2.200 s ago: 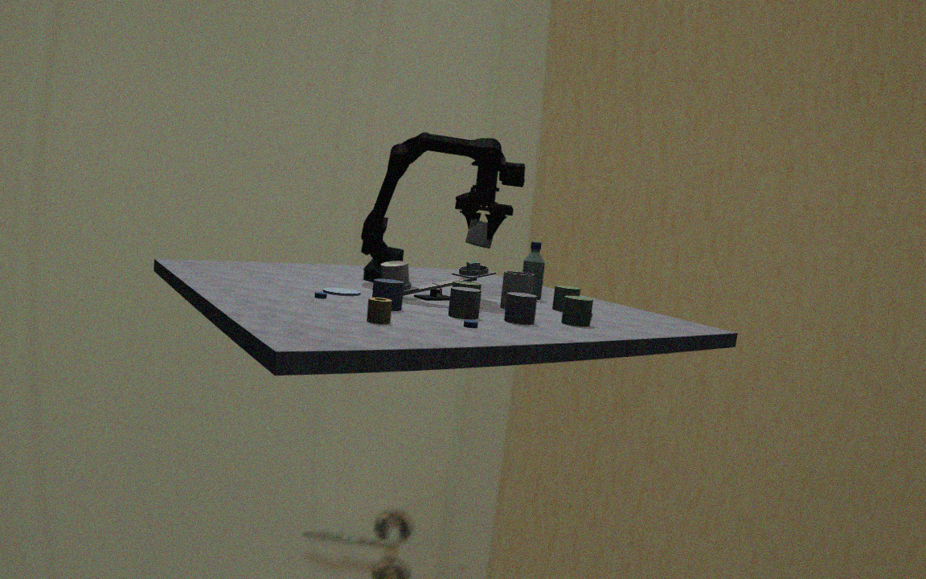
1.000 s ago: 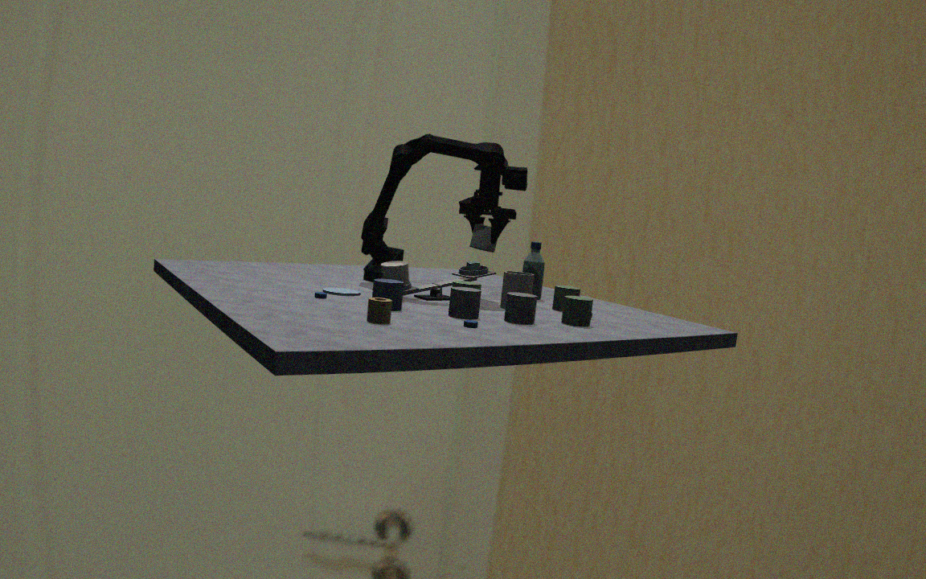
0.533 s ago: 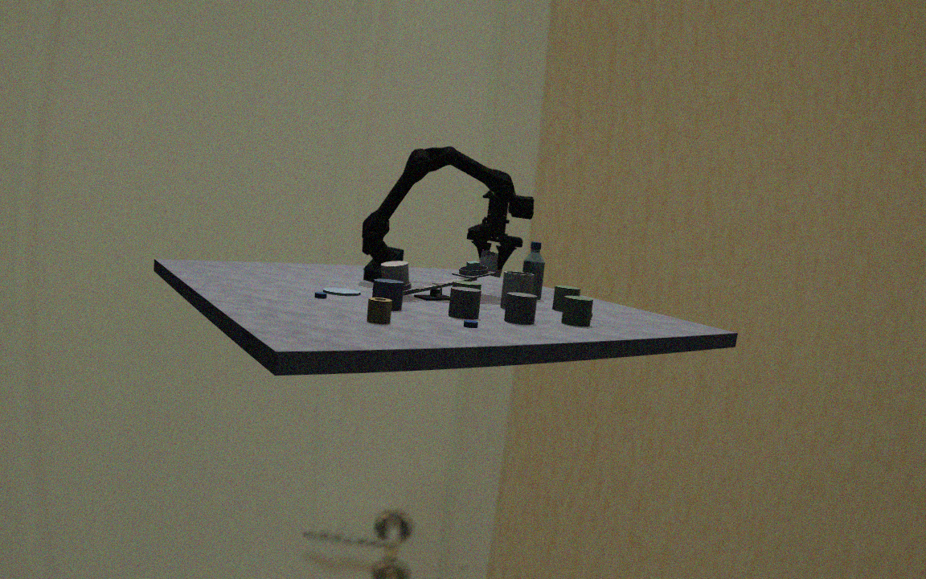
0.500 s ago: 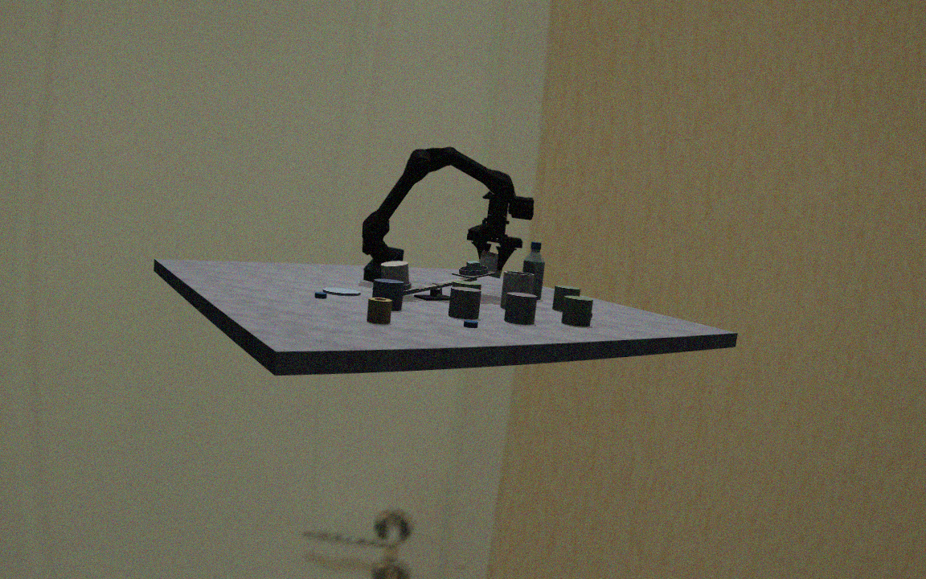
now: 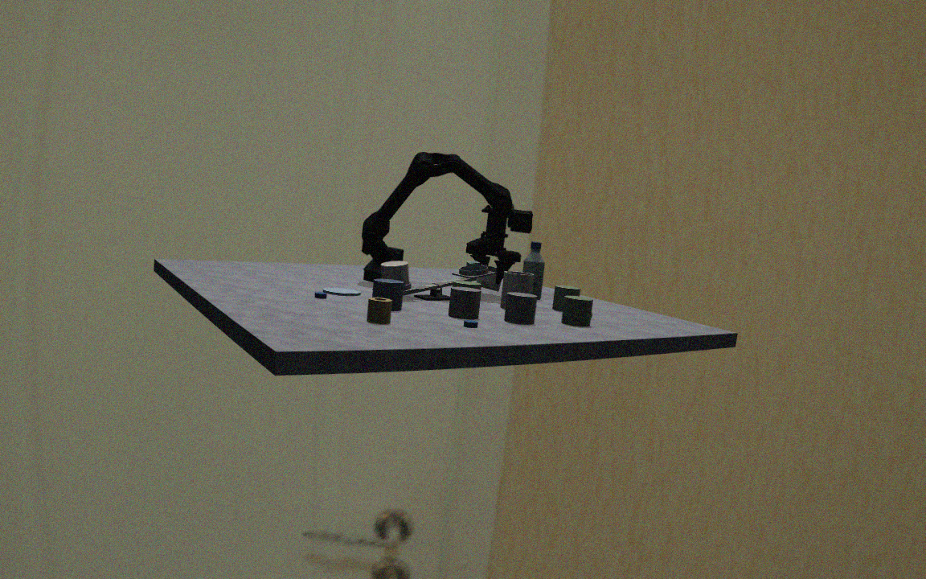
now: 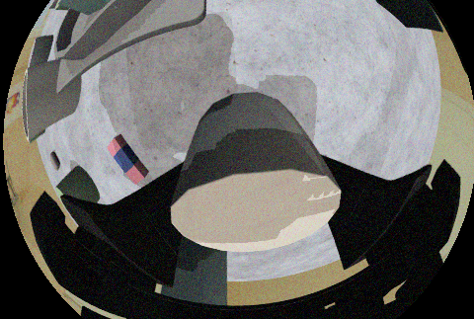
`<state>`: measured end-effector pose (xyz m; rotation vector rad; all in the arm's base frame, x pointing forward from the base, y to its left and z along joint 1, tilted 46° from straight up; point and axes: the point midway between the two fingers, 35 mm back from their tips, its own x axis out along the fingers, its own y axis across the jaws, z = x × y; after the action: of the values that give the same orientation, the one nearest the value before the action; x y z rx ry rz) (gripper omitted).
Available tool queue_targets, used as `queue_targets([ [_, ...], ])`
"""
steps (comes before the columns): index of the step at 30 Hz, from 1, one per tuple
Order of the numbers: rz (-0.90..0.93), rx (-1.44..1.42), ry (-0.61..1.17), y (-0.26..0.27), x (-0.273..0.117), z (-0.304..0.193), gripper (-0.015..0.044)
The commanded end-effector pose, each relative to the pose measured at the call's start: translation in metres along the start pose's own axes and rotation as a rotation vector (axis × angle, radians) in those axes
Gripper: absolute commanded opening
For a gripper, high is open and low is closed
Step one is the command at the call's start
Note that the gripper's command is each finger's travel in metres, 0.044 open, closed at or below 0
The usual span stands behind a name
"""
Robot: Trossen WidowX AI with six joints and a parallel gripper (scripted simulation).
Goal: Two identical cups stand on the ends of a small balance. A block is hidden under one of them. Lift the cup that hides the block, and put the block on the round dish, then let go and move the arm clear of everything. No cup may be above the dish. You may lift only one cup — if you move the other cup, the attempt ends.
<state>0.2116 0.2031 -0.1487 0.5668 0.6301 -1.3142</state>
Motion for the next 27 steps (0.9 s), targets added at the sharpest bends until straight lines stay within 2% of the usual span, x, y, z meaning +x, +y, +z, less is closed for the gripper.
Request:
queue_targets([
  [1,0.015,-0.003,0.005,0.001,0.002,-0.001,0.0000],
  [13,0.016,-0.002,0.004,0.002,0.020,-0.001,0.0000],
  [27,0.008,0.001,0.006,0.001,0.014,-0.001,0.0368],
])
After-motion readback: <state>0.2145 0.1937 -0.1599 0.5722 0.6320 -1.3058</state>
